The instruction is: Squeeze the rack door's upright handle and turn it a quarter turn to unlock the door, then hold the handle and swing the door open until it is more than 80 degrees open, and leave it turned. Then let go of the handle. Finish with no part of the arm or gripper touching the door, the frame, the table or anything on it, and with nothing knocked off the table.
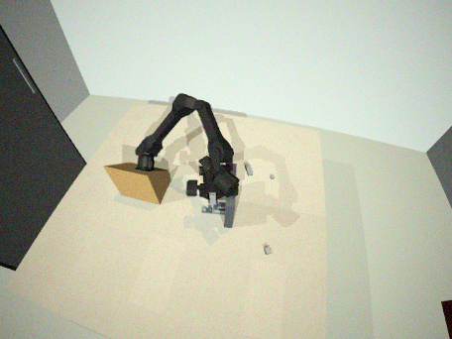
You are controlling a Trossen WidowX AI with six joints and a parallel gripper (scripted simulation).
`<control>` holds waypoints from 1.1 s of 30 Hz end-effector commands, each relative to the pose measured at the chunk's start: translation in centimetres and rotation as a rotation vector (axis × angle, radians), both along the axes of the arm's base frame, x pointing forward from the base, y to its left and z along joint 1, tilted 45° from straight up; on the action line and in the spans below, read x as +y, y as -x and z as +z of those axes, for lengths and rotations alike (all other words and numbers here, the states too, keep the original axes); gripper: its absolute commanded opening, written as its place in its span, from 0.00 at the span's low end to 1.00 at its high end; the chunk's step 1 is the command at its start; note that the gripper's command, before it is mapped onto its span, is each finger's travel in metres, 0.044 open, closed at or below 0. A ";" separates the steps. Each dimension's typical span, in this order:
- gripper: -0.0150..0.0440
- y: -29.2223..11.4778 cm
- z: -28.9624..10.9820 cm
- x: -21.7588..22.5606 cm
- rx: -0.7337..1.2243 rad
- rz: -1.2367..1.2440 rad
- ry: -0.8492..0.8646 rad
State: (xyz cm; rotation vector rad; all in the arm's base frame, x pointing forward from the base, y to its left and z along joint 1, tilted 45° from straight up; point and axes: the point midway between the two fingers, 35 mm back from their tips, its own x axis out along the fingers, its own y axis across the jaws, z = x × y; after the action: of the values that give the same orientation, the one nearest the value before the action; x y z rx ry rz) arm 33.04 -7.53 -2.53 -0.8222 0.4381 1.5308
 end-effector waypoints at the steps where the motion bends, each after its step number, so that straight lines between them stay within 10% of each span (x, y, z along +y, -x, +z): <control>1: 0.29 0.6 0.2 0.1 0.072 -0.070 -0.006; 33: 0.29 5.6 1.9 2.2 0.552 -0.559 -0.030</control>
State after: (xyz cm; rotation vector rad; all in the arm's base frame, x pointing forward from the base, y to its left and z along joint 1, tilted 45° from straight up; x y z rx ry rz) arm 27.90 -5.66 -1.03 -0.2610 0.9128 1.2548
